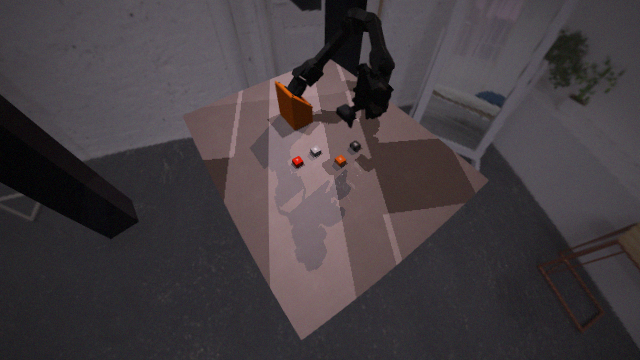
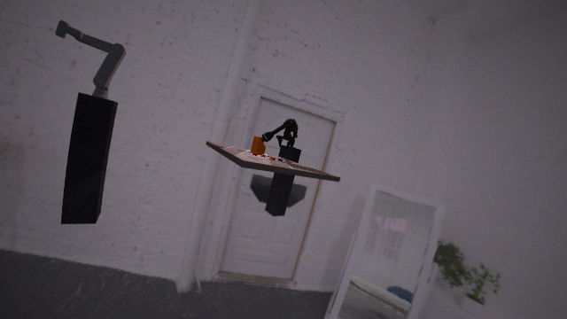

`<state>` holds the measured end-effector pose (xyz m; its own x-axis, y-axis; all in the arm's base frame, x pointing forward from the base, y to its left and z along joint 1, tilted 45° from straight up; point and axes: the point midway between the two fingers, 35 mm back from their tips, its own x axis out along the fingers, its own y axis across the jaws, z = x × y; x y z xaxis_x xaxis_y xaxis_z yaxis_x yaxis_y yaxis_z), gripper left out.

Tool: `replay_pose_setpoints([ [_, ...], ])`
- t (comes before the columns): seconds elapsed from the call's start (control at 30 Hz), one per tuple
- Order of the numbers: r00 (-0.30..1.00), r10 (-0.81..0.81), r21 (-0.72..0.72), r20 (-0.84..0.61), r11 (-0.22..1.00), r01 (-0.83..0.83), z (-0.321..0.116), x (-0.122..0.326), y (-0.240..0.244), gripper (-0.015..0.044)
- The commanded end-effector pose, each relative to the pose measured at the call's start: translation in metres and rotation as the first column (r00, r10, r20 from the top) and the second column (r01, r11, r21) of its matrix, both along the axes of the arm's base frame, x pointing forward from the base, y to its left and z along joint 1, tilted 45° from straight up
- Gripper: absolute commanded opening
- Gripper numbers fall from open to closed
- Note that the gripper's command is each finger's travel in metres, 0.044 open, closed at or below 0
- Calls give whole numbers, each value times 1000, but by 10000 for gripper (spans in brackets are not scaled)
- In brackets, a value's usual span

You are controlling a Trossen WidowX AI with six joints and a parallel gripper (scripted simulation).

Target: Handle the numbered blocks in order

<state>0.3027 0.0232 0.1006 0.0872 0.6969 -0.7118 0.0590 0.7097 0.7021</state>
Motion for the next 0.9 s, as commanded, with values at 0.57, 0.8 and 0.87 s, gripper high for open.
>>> replay_pose_setpoints([
  [0.57, 1000, -5, -3, 2, 1000, 5, -63, 19, -68, 400],
  [0.8, 1000, -3, 0, 1, 1000, 3, -71, 19, -76, 400],
  [0.87, 1000, -3, 0, 1, 1000, 3, -71, 19, -76, 400],
])
